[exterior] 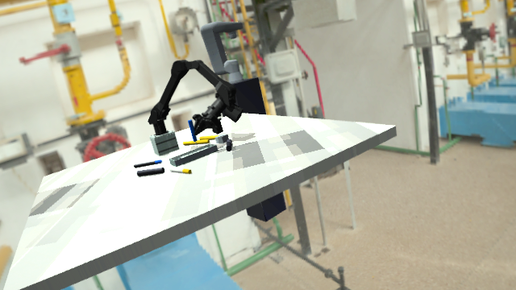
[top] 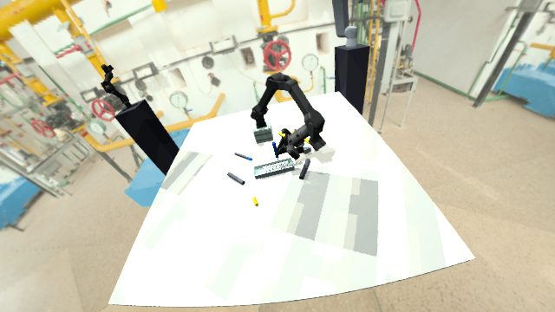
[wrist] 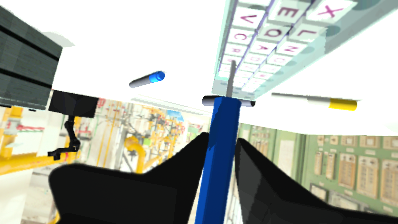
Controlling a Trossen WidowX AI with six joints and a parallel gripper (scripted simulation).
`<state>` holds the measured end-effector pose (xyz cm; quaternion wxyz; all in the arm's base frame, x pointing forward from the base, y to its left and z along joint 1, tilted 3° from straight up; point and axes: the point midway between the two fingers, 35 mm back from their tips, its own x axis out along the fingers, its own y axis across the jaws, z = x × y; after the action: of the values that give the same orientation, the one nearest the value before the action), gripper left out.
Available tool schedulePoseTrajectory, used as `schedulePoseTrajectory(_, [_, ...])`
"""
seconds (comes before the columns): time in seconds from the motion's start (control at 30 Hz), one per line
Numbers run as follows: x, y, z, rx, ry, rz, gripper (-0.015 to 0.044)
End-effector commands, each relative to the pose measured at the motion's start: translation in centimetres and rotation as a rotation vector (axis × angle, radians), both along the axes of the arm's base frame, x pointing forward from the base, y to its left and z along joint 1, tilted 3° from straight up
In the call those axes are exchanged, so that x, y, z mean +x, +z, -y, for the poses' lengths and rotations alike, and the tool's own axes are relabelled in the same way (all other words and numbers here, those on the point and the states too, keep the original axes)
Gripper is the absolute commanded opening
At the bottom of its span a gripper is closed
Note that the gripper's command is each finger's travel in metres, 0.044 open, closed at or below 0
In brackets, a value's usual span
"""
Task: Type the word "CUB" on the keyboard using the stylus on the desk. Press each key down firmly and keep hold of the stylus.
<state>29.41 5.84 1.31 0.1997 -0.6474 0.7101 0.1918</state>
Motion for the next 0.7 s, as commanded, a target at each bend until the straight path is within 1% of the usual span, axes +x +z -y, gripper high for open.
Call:
schedulePoseTrajectory(0.0, [0.09,-0.28,-0.02,0.000,0.006,-0.001,0.0053])
schedulePoseTrajectory(0.03, [0.16,-0.37,-0.05,0.000,0.006,0.000,0.0079])
schedulePoseTrajectory(0.07, [0.22,-0.44,-0.08,0.000,0.006,0.000,0.0081])
schedulePoseTrajectory(0.67, [0.24,-0.49,-0.09,0.000,0.006,0.000,0.0081])
